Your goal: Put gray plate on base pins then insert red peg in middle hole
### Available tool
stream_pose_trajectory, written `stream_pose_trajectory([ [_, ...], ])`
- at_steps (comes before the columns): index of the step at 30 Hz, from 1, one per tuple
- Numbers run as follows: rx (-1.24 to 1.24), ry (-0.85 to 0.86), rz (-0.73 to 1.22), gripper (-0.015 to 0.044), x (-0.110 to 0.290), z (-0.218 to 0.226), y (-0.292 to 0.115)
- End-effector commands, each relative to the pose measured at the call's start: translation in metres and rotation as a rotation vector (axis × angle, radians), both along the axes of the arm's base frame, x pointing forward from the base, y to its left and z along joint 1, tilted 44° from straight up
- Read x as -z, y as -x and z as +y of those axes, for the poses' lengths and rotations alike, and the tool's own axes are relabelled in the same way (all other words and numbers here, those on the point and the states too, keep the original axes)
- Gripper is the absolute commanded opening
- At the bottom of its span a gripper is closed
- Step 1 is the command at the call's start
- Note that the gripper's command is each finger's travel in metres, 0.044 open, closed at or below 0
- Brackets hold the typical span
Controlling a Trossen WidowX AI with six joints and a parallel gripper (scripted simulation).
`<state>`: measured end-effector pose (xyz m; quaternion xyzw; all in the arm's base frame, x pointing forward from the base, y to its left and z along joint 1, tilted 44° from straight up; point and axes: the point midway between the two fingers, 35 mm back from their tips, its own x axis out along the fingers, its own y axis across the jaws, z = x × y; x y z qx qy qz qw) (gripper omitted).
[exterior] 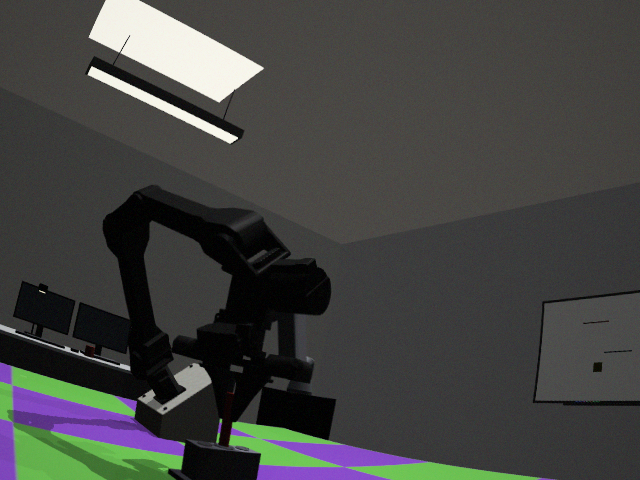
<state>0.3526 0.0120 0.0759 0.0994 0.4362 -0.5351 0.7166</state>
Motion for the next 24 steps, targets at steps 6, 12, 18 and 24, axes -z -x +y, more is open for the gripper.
stream_pose_trajectory([
  [6,0.001,0.000,0.000,0.0000,-0.0004,0.0003,0.0001],
  [12,0.001,0.000,0.000,0.0000,0.0020,0.0002,0.0002],
  [18,0.000,0.001,0.003,0.0000,0.0015,0.0000,0.0003],
  [24,0.000,0.001,0.003,0.0026,0.0015,0.0000,0.0003],
])
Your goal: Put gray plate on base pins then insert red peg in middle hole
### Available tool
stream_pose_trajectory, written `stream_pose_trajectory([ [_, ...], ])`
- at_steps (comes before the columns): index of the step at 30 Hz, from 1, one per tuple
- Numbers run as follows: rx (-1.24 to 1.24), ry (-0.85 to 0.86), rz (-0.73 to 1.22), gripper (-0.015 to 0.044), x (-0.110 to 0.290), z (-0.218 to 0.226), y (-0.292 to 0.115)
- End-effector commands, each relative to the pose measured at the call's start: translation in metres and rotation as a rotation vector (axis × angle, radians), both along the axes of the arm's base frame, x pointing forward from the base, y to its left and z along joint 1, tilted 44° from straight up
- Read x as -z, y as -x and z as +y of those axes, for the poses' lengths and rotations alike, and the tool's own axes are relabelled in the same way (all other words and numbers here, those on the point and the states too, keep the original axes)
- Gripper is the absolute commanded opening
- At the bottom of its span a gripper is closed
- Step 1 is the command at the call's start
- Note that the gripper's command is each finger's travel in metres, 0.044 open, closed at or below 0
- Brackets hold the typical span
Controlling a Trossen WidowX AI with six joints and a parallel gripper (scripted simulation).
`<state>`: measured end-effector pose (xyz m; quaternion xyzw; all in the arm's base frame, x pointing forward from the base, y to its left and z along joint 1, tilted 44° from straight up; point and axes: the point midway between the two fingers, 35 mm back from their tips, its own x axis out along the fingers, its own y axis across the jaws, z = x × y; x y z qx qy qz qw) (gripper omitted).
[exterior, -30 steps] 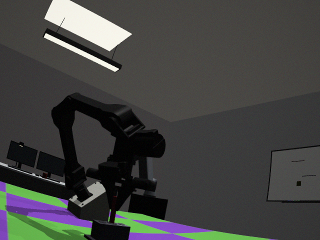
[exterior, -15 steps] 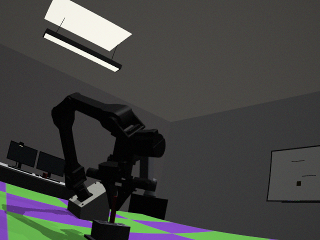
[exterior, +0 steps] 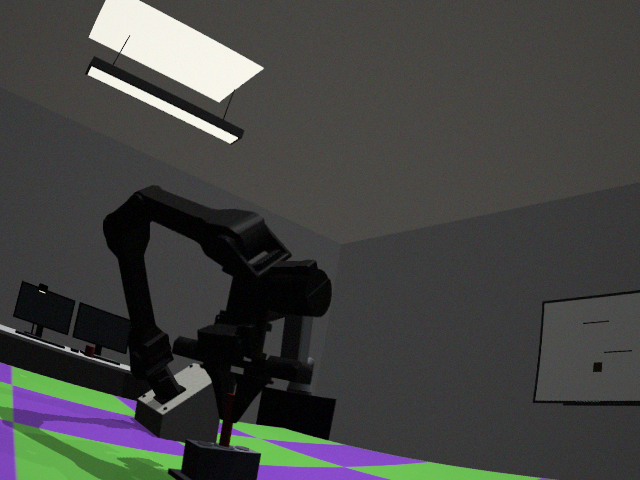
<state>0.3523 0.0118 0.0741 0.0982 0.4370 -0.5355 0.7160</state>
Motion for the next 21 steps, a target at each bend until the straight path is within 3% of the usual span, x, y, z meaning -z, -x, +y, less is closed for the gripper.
stream_pose_trajectory([
  [1,0.000,0.000,0.000,0.0053,-0.0003,0.0001,0.0000],
  [5,0.000,0.000,0.000,0.0150,-0.0003,0.0001,0.0000],
  [21,-0.007,0.002,-0.004,0.0150,-0.0034,0.0035,0.0007],
])
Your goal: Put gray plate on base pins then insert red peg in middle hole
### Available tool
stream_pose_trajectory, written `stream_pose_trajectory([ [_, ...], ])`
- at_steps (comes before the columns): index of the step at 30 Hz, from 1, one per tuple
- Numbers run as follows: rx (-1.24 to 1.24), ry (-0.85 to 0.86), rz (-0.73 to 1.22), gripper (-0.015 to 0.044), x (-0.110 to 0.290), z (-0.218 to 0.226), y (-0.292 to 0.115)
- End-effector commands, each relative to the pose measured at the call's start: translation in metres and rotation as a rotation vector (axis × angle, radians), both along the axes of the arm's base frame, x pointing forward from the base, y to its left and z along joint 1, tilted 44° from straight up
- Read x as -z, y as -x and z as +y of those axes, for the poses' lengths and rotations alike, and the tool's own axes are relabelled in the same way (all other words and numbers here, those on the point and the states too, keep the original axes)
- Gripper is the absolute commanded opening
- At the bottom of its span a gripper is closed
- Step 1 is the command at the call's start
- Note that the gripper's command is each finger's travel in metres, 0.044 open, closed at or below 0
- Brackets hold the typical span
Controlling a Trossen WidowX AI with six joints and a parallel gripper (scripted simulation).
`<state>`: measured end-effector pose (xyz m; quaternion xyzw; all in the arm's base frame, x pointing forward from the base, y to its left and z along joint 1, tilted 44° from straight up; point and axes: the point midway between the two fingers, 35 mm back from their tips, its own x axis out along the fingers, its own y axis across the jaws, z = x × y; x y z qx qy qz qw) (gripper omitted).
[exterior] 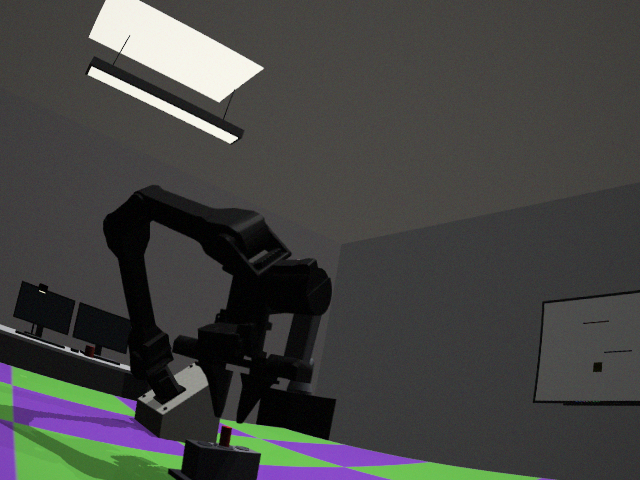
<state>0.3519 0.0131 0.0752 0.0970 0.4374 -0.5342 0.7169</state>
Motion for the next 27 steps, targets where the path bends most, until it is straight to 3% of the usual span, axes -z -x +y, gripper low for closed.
stream_pose_trajectory([
  [1,-0.003,0.002,-0.005,0.0150,-0.003,0.003,0.000],
  [27,-0.003,0.002,-0.004,0.0150,-0.013,0.012,0.003],
])
